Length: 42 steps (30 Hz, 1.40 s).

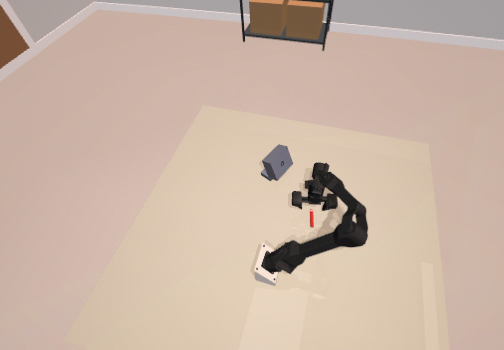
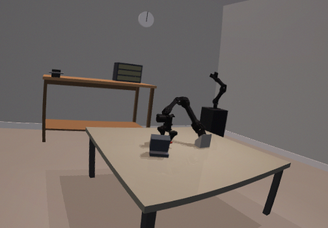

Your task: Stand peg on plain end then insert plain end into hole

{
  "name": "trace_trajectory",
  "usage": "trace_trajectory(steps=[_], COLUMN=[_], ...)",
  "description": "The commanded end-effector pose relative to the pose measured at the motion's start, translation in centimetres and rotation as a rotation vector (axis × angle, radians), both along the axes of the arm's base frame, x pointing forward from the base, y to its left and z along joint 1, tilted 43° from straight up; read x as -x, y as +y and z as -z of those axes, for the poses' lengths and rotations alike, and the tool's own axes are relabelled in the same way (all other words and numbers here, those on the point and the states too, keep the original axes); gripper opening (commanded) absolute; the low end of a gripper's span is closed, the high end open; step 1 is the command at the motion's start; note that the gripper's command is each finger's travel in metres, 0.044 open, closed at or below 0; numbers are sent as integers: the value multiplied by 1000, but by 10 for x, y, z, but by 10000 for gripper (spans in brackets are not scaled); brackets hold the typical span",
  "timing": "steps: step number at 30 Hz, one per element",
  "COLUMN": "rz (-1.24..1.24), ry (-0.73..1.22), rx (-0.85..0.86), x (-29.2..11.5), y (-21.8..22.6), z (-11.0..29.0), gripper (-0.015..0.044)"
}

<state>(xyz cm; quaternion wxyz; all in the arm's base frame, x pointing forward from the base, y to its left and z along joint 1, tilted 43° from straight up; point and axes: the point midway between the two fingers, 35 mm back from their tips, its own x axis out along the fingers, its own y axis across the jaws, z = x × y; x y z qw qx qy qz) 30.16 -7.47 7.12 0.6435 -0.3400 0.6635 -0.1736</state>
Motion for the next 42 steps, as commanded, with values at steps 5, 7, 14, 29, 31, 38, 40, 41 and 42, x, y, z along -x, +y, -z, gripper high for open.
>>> trace_trajectory(steps=[5, 7, 14, 29, 31, 38, 40, 41, 42], rz=[-2, -2, -2, -2, -2, -2, -2, -2, -2], ry=[7, 7, 7, 7, 7, 7, 7, 7, 7], rx=[5, 6, 8, 8, 8, 8, 8, 8, 8], x=[2, 2, 2, 2, 2, 2, 2, 2, 2], y=[-9, -12, -18, -18, -18, -18, -18, -18, -18], z=[10, 12, 17, 17, 17, 17, 17, 17, 17], gripper=[440, 440, 440, 110, 110, 97, 83, 77, 70])
